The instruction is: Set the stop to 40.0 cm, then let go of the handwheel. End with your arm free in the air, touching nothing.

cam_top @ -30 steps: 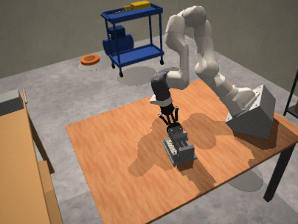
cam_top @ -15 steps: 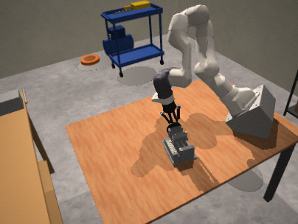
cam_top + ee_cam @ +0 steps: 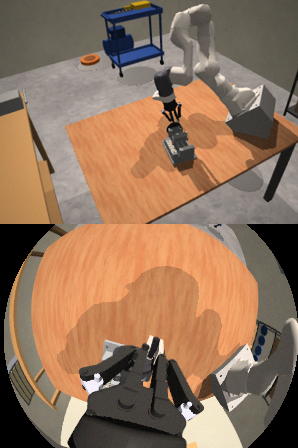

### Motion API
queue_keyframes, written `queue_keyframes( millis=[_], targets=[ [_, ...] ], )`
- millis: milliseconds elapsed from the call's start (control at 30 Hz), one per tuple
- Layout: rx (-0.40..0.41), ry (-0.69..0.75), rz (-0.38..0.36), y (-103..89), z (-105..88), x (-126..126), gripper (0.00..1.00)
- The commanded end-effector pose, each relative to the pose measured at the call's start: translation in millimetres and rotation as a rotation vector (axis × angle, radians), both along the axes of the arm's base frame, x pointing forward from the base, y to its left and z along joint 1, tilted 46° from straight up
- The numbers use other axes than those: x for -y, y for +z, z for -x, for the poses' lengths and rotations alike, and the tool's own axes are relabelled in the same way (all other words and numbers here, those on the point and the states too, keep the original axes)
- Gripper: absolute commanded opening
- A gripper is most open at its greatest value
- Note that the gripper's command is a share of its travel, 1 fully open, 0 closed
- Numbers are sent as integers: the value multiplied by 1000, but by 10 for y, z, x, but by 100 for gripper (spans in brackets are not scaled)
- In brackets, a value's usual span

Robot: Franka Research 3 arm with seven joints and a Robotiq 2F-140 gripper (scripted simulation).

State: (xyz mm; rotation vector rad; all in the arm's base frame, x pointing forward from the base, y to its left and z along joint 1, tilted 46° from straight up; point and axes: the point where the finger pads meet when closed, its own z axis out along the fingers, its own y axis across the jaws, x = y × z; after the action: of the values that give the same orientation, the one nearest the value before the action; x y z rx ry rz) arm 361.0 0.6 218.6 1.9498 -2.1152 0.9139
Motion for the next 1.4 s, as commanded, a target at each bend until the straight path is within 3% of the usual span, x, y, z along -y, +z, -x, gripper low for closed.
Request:
queue_keyframes(
  millis=[0, 1367],
  targets=[
    [-13, -4, -2, -3, 63, -12, 4],
    [-13, -4, -2, 227, 129, -151, 4]
  ],
)
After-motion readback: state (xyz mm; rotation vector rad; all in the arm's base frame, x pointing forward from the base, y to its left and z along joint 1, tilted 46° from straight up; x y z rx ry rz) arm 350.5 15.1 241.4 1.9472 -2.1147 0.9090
